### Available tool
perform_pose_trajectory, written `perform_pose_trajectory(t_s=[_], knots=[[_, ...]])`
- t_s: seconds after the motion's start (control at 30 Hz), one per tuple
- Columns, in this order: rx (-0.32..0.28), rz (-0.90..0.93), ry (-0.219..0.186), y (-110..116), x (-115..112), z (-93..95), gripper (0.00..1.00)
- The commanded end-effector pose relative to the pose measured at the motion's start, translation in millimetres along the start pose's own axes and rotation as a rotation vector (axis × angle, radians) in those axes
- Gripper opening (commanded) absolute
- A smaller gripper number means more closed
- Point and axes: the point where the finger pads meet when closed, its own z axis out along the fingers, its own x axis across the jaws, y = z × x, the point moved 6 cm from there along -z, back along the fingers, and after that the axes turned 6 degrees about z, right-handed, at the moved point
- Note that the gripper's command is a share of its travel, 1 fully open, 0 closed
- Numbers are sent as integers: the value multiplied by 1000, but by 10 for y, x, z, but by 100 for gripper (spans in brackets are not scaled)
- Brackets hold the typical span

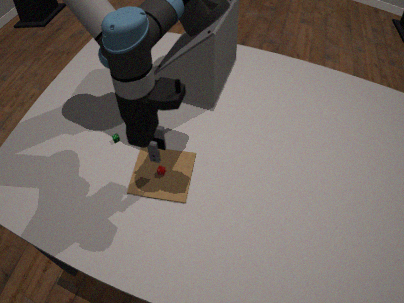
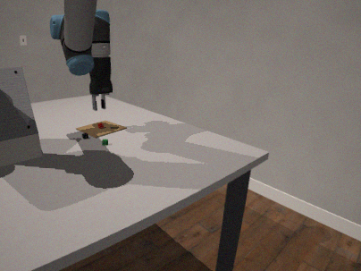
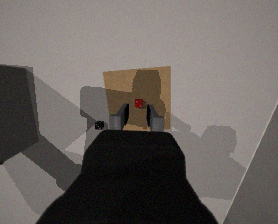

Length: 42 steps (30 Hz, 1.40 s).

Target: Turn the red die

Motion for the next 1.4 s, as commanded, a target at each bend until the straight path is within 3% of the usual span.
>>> perform_pose_trajectory(t_s=[0.0,0.87,1.37], knots=[[0,0,1,0,2,44,64],[0,0,1,1,3,408,64],[0,0,1,1,3,486,64]])
